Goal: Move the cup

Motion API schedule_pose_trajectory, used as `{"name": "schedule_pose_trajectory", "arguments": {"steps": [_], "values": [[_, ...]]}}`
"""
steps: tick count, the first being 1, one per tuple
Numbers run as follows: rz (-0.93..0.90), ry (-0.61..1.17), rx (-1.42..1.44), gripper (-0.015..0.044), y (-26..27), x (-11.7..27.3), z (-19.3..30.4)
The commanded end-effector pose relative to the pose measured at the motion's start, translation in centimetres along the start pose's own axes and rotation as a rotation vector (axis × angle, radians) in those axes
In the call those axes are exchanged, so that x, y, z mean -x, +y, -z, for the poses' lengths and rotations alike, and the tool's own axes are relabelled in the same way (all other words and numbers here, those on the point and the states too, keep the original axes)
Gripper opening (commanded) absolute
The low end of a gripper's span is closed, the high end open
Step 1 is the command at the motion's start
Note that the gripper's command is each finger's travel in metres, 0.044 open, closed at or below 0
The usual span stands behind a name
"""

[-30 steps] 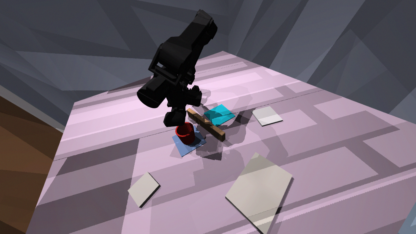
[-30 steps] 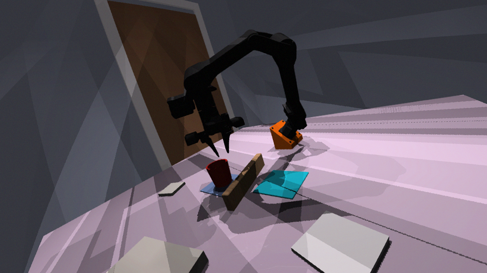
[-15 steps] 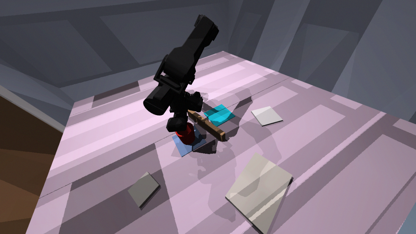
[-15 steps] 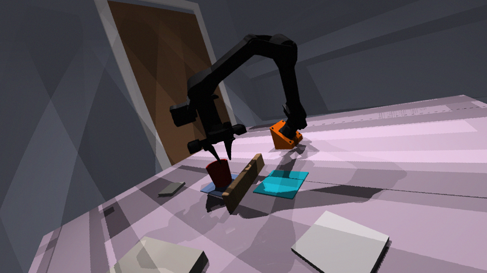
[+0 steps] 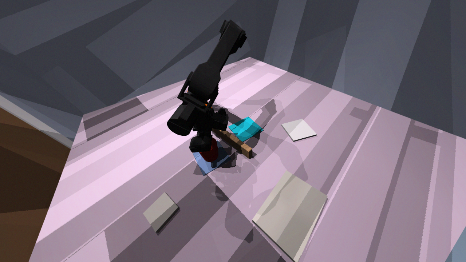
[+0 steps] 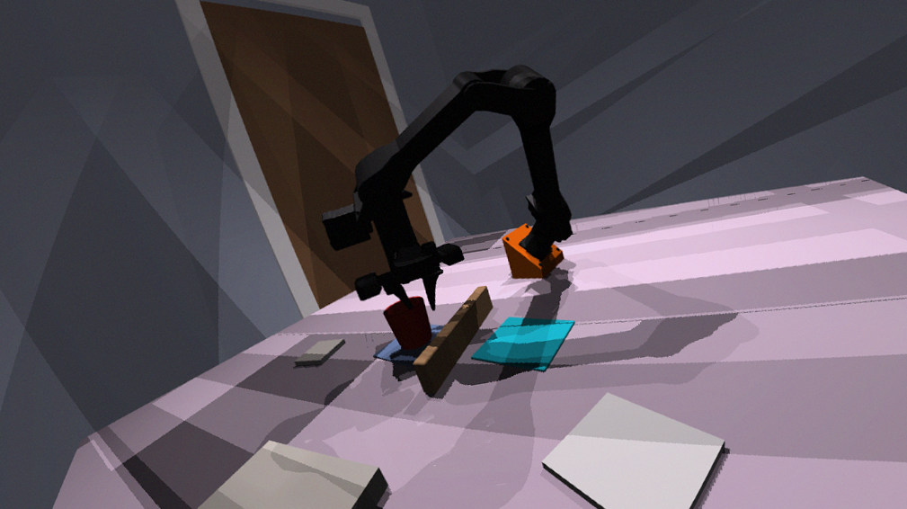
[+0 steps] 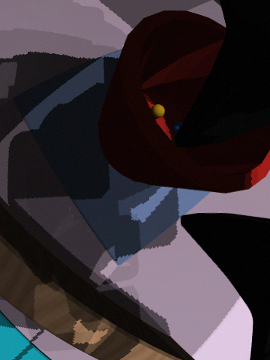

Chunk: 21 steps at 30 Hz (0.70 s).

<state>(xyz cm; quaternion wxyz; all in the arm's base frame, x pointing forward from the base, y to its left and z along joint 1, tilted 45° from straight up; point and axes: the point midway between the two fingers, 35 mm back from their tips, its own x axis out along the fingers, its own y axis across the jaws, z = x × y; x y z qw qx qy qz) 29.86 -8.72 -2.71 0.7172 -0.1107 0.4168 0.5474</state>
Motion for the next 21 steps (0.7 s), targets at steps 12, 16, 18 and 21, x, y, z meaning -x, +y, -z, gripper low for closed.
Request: {"name": "schedule_pose_trajectory", "arguments": {"steps": [12, 16, 18, 21], "values": [[-0.002, -0.001, 0.0, 0.0095, 0.13, -0.99, -0.02], [-0.002, -0.001, 0.0, 0.0068, 0.13, -0.99, -0.02], [-0.002, -0.001, 0.0, 0.0055, 0.13, -0.99, -0.02], [-0.002, -0.001, 0.0, 0.0035, 0.13, -0.99, -0.02]]}}
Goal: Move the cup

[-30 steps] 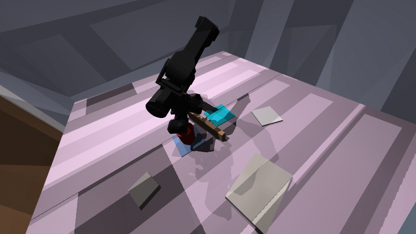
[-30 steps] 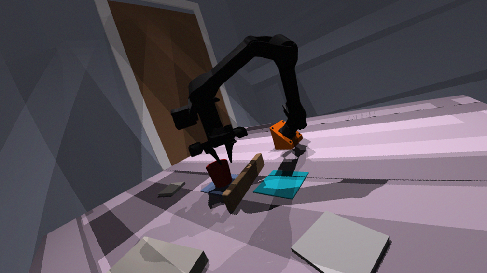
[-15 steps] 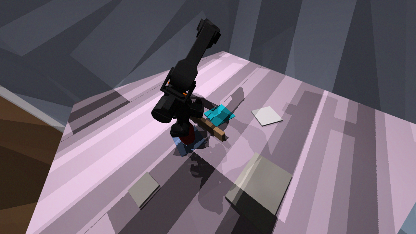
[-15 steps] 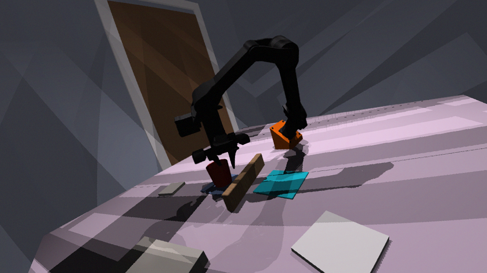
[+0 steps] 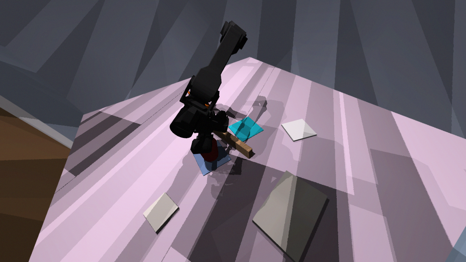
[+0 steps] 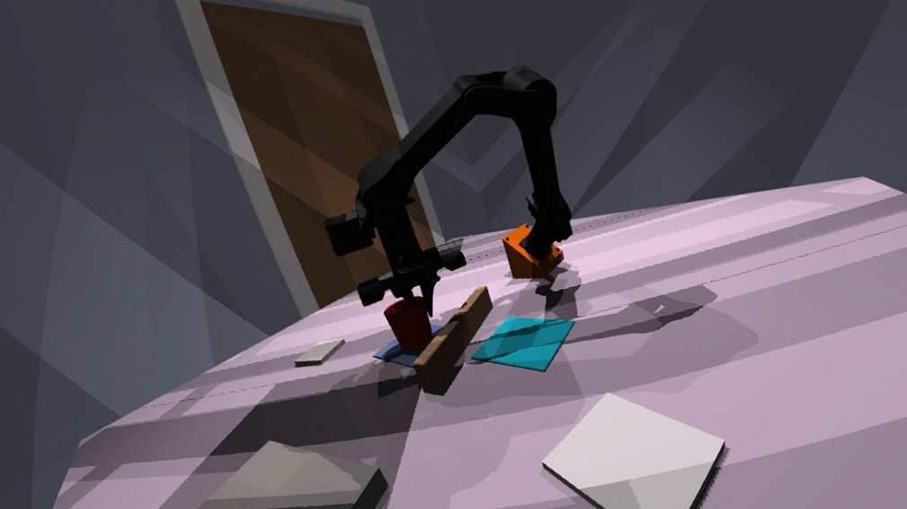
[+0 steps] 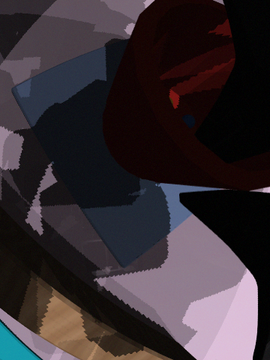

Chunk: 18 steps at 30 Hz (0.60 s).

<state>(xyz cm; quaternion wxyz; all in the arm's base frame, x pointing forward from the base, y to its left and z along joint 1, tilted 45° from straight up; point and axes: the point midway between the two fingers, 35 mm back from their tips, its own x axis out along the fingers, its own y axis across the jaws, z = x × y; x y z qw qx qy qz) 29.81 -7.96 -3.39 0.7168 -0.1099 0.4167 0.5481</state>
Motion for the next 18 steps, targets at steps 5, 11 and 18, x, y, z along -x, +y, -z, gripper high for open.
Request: {"name": "schedule_pose_trajectory", "arguments": {"steps": [5, 11, 18], "values": [[0.0, 0.0, 0.0, 0.0002, 0.0, 0.0, 0.0], [0.0, 0.0, 0.0, 0.0, -0.1, 0.5, 0.0], [0.002, 0.001, -0.001, 0.0, -0.2, 2.7, 0.0]]}}
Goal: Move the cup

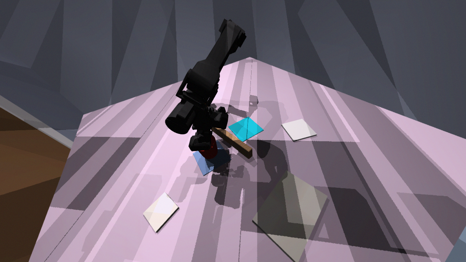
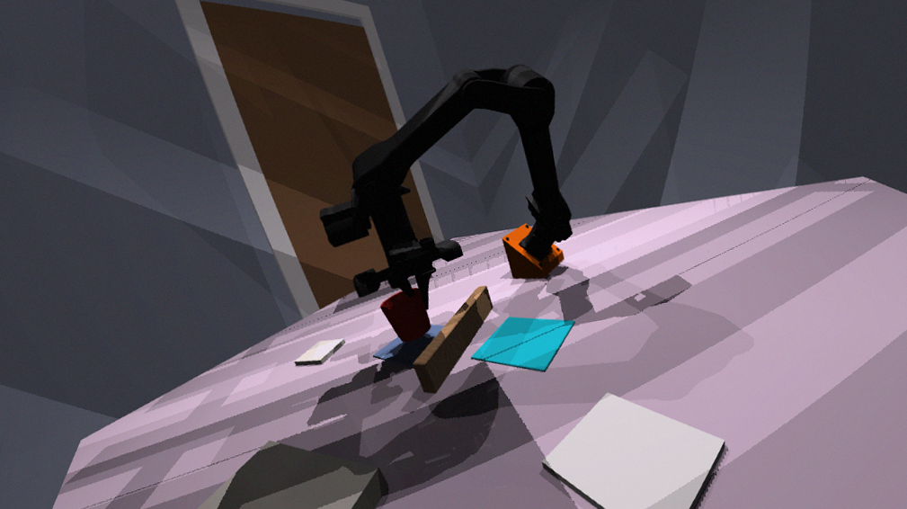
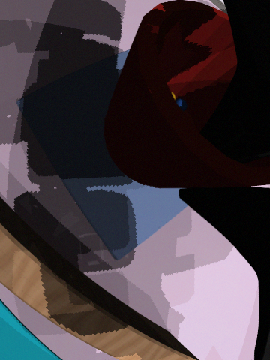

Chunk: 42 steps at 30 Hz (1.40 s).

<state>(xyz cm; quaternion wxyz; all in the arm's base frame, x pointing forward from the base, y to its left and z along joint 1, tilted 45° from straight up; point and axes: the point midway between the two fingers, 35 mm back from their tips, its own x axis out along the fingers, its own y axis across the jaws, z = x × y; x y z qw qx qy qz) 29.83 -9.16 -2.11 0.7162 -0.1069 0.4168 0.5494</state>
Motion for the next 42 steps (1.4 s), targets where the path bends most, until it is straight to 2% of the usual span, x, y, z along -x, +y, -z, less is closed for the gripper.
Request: {"name": "schedule_pose_trajectory", "arguments": {"steps": [1, 16, 42], "values": [[0.007, 0.003, 0.002, 0.0, -0.1, 1.3, 0.1], [0.008, 0.001, 0.0, 0.0, -0.1, 5.5, 0.0], [0.008, -0.002, -0.002, 0.0, 0.7, 5.2, -1.0]]}}
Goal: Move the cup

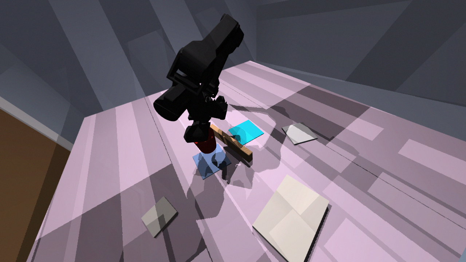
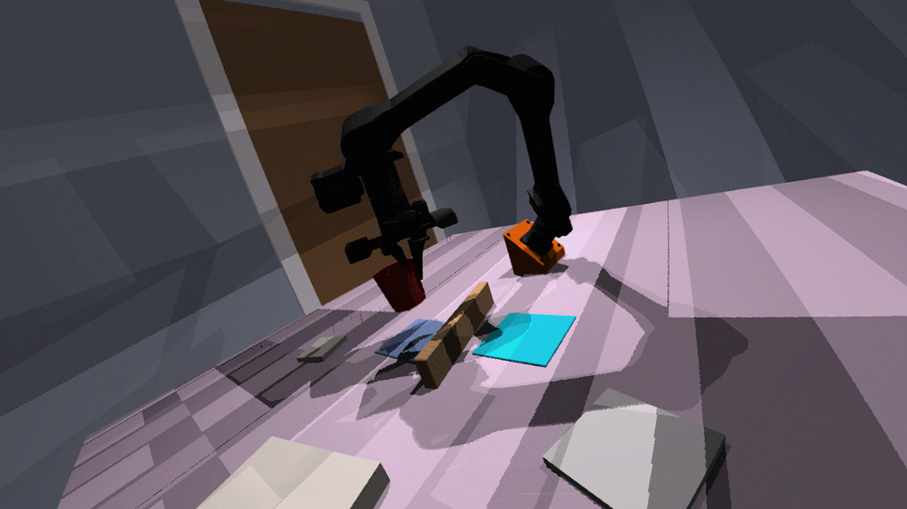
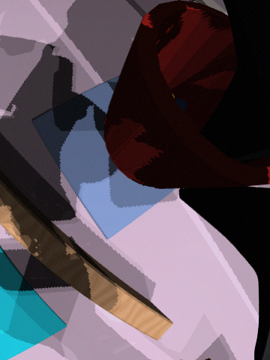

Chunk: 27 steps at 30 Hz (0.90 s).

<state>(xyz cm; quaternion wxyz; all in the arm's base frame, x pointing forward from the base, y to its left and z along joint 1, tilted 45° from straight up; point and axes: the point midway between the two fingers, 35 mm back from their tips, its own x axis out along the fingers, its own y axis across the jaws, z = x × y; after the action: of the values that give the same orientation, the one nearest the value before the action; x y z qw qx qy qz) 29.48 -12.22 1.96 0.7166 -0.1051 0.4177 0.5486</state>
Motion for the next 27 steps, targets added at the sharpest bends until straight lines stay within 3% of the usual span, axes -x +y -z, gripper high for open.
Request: {"name": "schedule_pose_trajectory", "arguments": {"steps": [1, 27], "values": [[0.008, -0.001, 0.002, 0.0, 0.4, 0.2, -0.6], [0.005, -0.001, 0.003, 0.0, 4.1, 0.2, -4.5]]}}
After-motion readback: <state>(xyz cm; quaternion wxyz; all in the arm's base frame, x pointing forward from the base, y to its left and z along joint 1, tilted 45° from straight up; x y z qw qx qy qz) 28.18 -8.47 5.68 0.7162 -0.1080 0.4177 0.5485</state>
